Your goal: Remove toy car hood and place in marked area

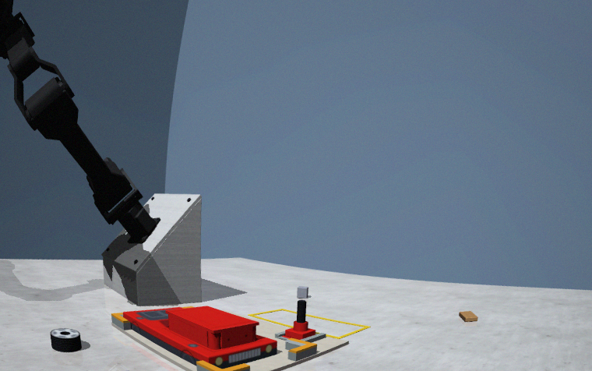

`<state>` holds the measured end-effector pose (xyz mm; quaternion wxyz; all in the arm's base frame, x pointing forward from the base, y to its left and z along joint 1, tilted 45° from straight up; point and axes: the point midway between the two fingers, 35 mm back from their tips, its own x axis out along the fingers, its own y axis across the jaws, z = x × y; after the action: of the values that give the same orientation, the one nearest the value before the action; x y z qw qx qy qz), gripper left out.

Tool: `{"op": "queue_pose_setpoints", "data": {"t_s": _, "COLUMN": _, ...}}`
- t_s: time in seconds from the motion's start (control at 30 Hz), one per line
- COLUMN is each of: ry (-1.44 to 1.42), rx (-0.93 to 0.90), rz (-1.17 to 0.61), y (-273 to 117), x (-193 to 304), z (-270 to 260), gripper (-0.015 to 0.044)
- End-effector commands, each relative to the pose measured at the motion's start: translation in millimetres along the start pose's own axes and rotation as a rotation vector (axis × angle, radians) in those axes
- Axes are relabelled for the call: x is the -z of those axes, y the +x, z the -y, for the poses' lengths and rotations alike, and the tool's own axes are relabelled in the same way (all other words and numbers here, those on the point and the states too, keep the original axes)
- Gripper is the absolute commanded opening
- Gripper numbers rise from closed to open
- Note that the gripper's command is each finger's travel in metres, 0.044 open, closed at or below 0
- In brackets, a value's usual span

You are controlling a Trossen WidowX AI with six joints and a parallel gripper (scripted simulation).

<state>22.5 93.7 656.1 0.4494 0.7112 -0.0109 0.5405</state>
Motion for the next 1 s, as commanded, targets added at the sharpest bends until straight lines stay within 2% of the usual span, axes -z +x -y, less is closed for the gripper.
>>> {"op": "queue_pose_setpoints", "data": {"t_s": 0.0, "ry": -0.006, "rx": -0.001, "rz": -0.002, "y": 0.0, "x": 1.3, "z": -0.1, "gripper": 0.044}}
{"op": "queue_pose_setpoints", "data": {"t_s": 0.47, "ry": -0.498, "rx": -0.008, "rz": -0.105, "y": 8.5, "x": 88.1, "z": 32.2, "gripper": 0.044}}
{"op": "queue_pose_setpoints", "data": {"t_s": 0.97, "ry": -0.93, "rx": 0.103, "rz": -0.193, "y": 28.7, "x": 130.1, "z": 126.4, "gripper": 0.044}}
